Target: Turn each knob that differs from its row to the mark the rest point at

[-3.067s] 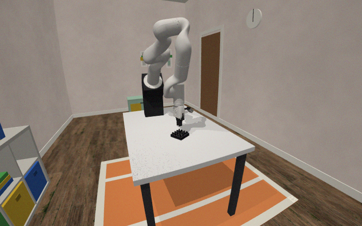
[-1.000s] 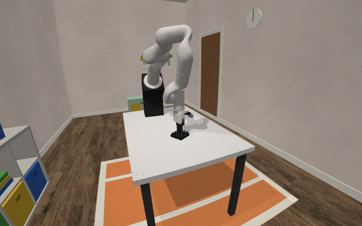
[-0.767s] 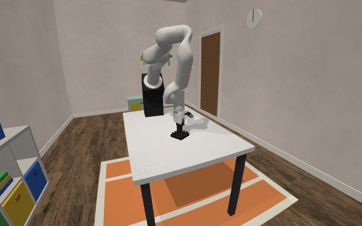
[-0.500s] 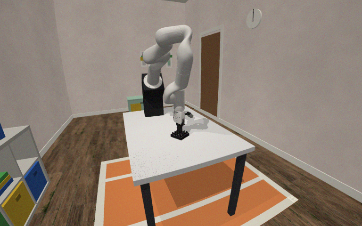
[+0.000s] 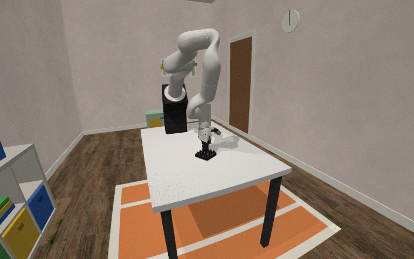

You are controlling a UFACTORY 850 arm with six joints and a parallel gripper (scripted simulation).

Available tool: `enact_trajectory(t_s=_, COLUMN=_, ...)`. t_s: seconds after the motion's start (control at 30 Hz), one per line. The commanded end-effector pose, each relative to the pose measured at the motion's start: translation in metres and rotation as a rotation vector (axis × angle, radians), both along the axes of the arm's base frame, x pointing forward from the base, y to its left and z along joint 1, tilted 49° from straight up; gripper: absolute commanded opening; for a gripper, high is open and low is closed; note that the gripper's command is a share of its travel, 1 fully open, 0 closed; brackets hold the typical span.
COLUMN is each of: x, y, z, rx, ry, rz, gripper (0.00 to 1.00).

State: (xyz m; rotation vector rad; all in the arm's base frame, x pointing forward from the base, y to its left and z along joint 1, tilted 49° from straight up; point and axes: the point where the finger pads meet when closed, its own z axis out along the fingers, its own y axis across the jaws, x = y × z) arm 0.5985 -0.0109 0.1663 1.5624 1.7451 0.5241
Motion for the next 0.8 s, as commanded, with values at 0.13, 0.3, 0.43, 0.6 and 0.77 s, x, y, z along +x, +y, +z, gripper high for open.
enact_trajectory(t_s=0.13, x=0.0000, y=0.0001, z=0.0003, rx=0.000, ry=0.000, rz=0.000, gripper=0.19)
enact_trajectory(t_s=0.3, x=0.0000, y=0.0001, z=0.0003, rx=0.000, ry=0.000, rz=0.000, gripper=0.19)
enact_trajectory(t_s=0.43, x=0.0002, y=0.0001, z=0.0002, rx=0.000, ry=0.000, rz=0.000, gripper=0.19)
enact_trajectory(t_s=0.6, x=0.0014, y=-0.0002, z=-0.0010, rx=0.000, ry=0.000, rz=0.000, gripper=0.19)
enact_trajectory(t_s=0.77, x=0.0033, y=-0.0006, z=-0.0026, rx=0.000, ry=0.000, rz=0.000, gripper=0.19)
